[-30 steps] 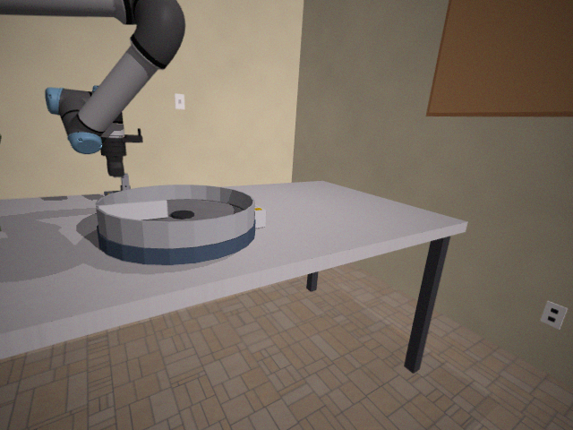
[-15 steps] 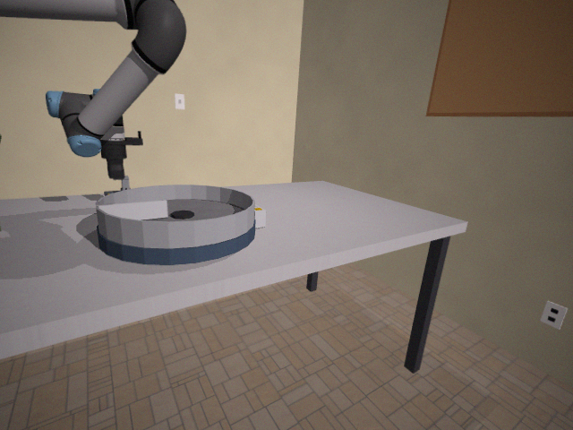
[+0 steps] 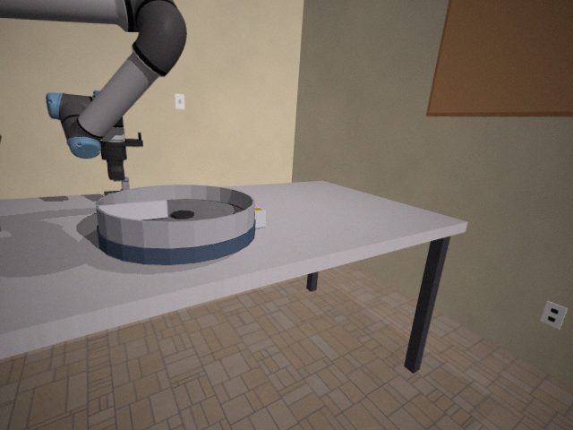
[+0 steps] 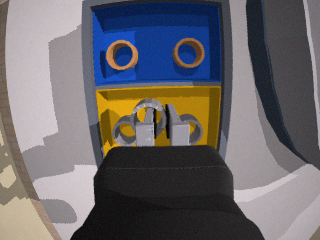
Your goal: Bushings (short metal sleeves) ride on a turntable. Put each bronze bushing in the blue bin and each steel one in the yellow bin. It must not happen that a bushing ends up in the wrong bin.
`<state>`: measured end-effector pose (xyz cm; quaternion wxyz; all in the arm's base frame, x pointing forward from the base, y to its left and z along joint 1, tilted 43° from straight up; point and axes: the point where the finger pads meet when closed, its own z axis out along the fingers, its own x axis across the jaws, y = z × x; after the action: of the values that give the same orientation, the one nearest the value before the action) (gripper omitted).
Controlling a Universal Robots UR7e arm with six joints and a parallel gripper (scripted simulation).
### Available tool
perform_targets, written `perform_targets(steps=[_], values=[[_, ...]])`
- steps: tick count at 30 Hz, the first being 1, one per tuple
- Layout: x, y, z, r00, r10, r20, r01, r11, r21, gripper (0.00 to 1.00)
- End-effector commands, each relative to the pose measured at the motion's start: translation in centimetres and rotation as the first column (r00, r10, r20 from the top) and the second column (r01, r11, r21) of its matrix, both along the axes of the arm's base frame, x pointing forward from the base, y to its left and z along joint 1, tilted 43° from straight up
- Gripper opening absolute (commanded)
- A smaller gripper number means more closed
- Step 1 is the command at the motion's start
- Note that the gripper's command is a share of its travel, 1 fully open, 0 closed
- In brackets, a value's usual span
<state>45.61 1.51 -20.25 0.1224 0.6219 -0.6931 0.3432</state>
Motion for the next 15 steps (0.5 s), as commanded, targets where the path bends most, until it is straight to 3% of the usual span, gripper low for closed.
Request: perform_targets(steps=[1, 15], values=[[0.14, -0.26, -0.32, 1.000, 0.001, 0.001, -0.001, 1.000, 0.000, 0.00], [0.30, -0.64, -0.76, 1.000, 0.001, 0.001, -0.001, 1.000, 0.000, 0.00]])
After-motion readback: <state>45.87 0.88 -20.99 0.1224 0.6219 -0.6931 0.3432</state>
